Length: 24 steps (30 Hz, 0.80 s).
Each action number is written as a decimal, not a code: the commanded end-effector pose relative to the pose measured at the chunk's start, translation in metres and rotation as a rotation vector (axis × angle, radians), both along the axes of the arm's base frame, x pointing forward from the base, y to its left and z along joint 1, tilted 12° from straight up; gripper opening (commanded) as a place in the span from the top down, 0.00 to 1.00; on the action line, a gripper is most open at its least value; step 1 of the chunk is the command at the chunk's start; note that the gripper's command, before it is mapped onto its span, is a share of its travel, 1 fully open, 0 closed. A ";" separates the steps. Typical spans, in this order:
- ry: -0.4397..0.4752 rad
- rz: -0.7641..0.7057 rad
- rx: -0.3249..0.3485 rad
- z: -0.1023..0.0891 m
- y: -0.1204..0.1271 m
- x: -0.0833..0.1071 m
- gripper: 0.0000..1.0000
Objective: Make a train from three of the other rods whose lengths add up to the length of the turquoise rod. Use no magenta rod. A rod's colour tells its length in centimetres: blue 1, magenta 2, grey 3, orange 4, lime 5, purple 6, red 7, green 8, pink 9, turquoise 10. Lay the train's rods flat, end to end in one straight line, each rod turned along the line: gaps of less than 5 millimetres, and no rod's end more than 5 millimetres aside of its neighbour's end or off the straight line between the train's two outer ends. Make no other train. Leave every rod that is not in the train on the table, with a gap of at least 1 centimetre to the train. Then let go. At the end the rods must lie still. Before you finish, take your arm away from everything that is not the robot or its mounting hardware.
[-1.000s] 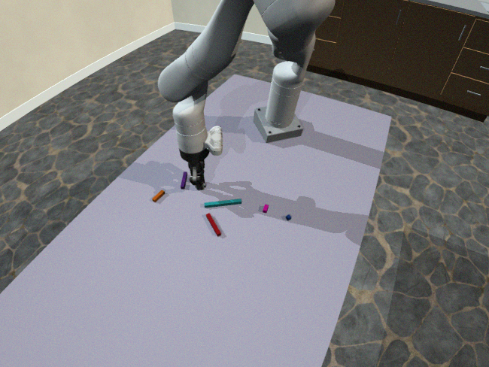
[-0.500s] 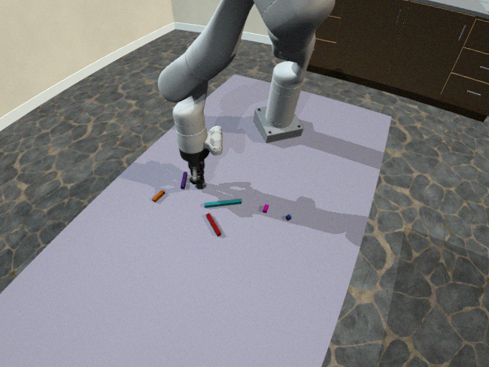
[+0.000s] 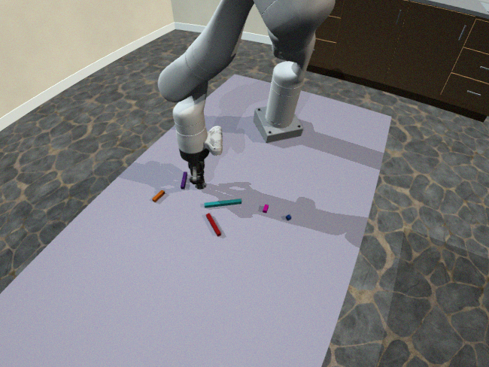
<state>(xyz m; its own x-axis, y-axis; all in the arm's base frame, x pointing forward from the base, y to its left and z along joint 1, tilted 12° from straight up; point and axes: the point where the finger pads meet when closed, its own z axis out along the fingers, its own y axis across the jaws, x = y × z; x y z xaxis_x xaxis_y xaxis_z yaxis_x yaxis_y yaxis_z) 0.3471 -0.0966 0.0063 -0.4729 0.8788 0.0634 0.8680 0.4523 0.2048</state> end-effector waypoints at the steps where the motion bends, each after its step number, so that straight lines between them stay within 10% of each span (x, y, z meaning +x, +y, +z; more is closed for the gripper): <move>1: -0.001 0.000 0.000 0.001 0.000 0.000 0.95; 24: -0.001 0.000 0.000 0.074 -0.012 -0.011 0.95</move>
<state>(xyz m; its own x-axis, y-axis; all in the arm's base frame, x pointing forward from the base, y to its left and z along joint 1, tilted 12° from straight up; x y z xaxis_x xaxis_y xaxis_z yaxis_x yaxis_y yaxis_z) 0.3279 -0.1111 0.0652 -0.4608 0.8844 0.0740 0.8785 0.4426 0.1801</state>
